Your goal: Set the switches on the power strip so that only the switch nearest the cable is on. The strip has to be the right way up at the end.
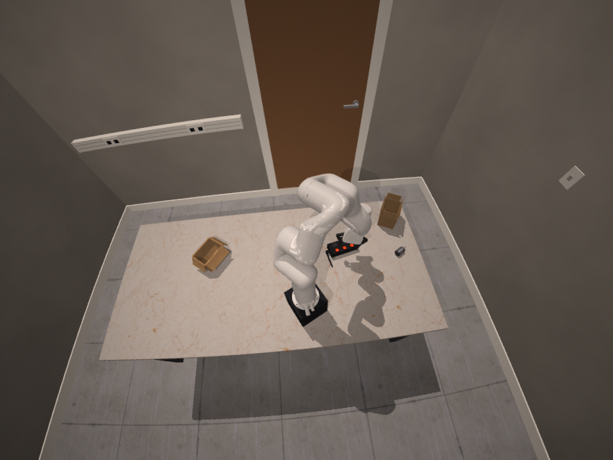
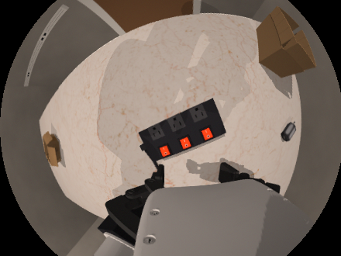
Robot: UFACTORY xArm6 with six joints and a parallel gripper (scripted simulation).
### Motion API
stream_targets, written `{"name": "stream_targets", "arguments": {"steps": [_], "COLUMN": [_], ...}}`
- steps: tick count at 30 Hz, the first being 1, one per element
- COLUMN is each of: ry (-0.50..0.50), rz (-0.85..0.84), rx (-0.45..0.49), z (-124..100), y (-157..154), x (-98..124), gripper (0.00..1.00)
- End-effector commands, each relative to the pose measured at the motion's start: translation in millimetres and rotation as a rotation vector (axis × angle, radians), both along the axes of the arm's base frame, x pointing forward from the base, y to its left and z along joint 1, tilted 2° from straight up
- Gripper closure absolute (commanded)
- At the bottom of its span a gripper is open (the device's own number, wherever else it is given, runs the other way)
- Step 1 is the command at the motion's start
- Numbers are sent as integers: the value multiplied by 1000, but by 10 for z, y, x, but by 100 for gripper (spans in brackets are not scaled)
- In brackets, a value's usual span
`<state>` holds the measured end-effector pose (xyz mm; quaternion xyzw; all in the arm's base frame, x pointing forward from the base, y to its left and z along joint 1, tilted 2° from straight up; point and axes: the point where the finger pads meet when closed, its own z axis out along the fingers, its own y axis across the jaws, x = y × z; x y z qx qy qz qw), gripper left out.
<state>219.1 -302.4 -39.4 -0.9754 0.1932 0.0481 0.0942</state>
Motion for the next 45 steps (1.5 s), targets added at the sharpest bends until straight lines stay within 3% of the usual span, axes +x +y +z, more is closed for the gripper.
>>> {"name": "stream_targets", "arguments": {"steps": [1, 11, 45], "ry": [-71, -129, -131], "rz": [104, 308, 314], "rx": [-63, -176, -180], "z": [19, 84, 86], "y": [-91, -218, -222], "x": [-57, -186, -190], "gripper": [0, 0, 0]}}
